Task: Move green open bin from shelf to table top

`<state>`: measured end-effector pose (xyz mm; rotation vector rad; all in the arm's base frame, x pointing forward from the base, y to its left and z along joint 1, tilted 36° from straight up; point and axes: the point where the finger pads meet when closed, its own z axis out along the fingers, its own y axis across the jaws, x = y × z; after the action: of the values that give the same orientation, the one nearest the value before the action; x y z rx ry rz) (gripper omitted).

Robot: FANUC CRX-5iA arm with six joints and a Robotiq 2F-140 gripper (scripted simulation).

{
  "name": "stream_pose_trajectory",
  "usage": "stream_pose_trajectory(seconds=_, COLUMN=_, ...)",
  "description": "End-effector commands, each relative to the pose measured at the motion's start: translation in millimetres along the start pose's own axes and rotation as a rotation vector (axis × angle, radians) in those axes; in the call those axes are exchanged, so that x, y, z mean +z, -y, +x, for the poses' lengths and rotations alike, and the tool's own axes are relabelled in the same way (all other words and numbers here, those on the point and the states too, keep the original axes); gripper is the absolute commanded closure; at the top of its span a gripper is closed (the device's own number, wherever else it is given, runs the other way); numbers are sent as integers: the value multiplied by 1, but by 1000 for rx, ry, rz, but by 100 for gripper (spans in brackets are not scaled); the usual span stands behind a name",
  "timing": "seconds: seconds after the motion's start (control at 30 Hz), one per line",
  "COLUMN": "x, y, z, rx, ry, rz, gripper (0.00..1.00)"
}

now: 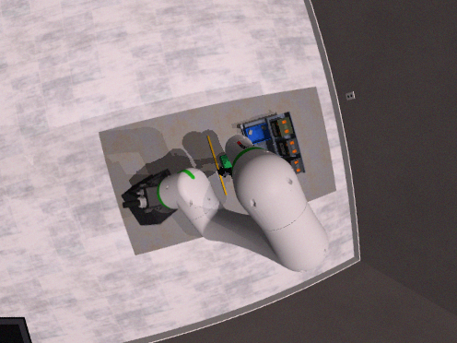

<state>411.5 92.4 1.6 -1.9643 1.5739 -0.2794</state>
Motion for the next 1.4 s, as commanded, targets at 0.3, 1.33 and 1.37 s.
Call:
stream_pose_trajectory(seconds=0.3, x=2, y=0, z=-1, rx=2, ry=-46, rz=-3, gripper=43)
stream_pose_trajectory(seconds=1.33, x=12, y=0, z=1, rx=4, ry=-92, rz=9, gripper=43)
stream_pose_trajectory(seconds=1.37, x=12, y=0, z=1, rx=4, ry=-92, rz=9, gripper=43)
